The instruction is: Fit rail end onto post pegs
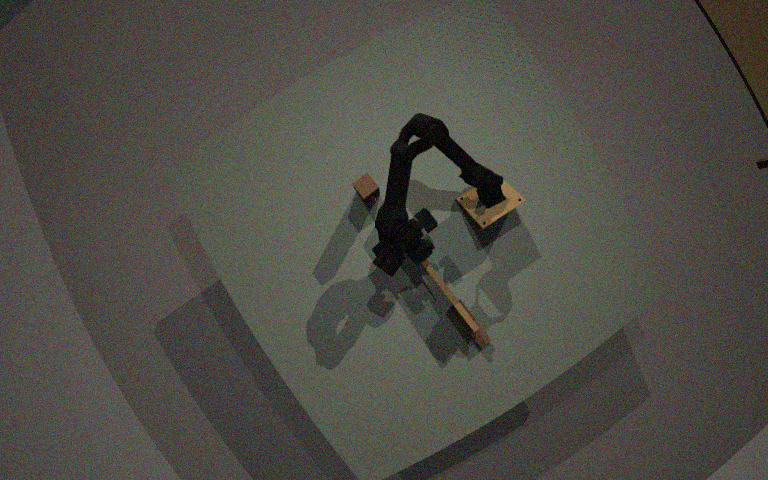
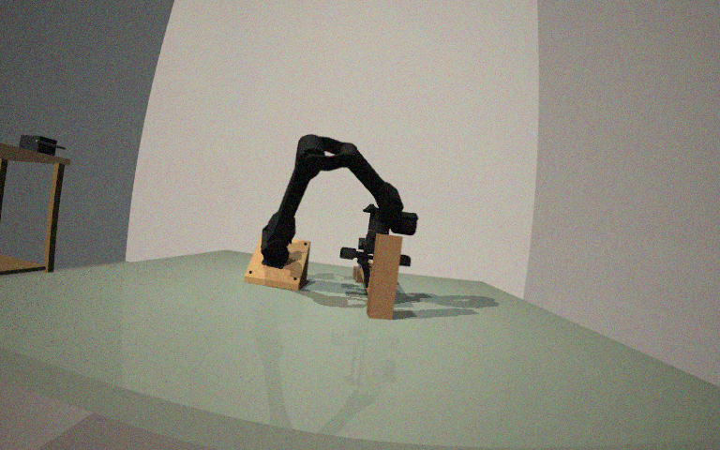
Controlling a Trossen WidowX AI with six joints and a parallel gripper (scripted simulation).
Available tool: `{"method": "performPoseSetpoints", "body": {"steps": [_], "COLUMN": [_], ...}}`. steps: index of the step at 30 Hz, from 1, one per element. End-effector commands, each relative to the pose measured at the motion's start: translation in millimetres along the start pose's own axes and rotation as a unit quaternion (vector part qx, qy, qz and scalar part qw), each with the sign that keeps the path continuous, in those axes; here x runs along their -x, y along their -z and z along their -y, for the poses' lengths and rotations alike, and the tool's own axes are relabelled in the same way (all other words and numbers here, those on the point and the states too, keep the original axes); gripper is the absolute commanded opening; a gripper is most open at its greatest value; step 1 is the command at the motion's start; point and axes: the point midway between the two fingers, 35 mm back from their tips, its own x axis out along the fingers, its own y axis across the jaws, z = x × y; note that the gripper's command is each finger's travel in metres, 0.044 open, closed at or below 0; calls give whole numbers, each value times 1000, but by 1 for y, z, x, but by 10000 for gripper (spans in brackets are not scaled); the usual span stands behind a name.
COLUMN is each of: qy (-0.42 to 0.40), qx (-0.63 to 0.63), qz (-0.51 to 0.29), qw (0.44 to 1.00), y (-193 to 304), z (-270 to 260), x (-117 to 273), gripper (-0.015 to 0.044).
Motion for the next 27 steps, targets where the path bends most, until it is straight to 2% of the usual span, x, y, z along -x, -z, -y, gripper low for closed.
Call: {"method": "performPoseSetpoints", "body": {"steps": [1,27], "qy": [7,6], "qx": [2,2], "qz": [5,5], "qw": [1000,1000], "y": [-3,-3], "z": [3,4], "x": [6,19], "gripper": [0,0]}}
